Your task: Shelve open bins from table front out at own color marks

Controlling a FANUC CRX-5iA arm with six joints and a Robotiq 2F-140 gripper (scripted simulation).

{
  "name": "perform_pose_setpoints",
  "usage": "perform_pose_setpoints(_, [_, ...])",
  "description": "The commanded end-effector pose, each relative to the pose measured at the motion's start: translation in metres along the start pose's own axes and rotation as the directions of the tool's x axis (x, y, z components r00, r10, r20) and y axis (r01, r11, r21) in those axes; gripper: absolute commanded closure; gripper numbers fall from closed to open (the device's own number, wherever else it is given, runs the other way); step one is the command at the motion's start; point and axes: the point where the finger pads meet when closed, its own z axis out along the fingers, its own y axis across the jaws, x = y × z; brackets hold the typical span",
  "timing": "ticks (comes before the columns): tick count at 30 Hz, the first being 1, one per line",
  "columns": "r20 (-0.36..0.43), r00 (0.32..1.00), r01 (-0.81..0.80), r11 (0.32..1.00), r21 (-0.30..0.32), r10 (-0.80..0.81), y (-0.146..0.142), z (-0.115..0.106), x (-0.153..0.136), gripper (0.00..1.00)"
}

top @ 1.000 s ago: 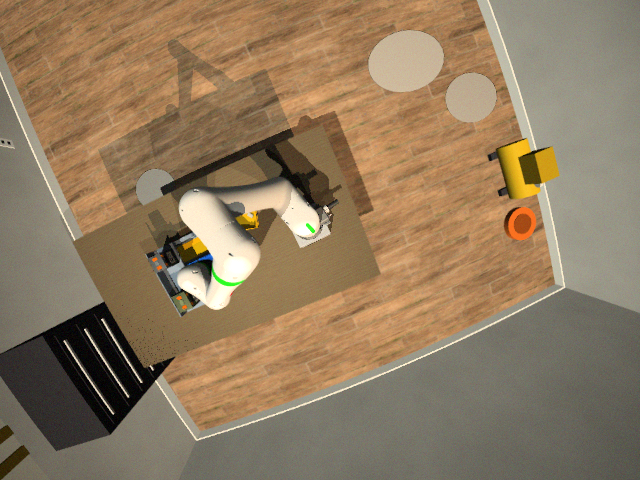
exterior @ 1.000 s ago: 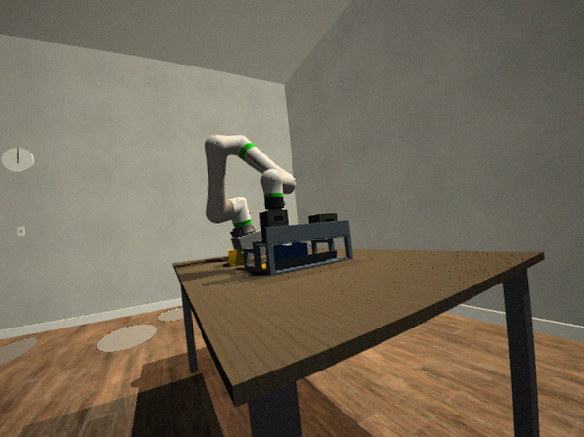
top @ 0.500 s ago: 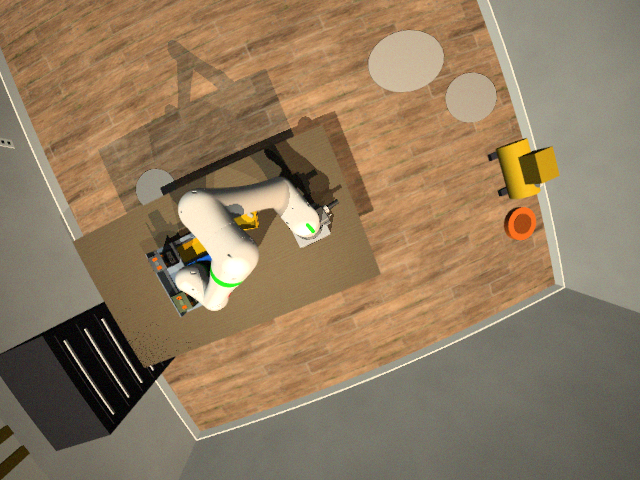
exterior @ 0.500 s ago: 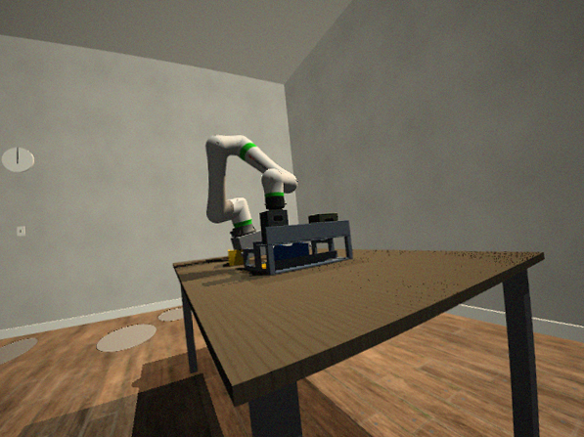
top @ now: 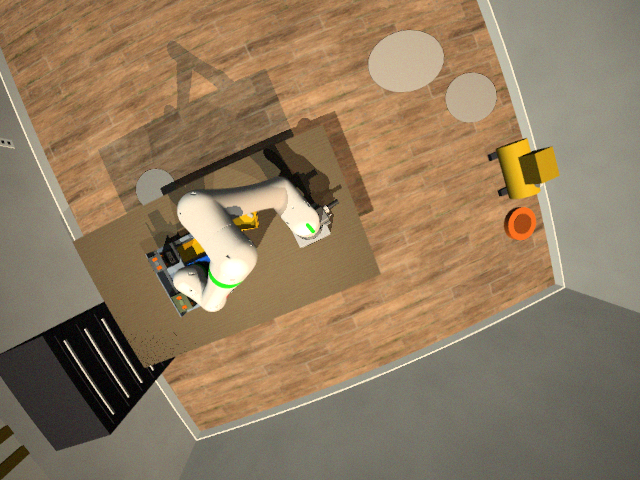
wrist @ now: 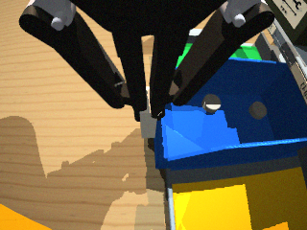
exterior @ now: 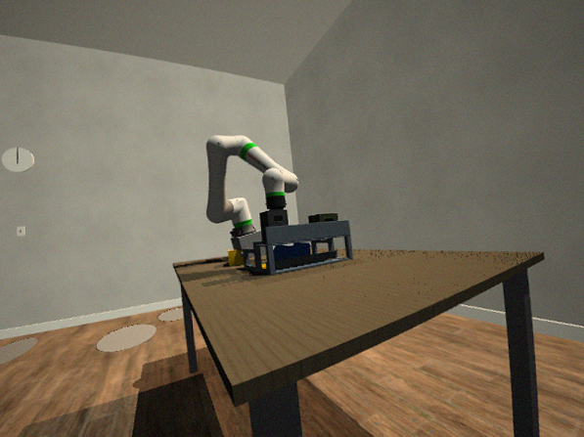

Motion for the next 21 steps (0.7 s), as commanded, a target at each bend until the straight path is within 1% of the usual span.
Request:
perform_pose_setpoints(1, [0.000,1.000,0.000,1.000,0.000,0.000,-0.003,0.000,0.000,1.00])
perform_pose_setpoints(21, [0.000,1.000,0.000,1.000,0.000,0.000,-0.014,0.000,0.000,1.00])
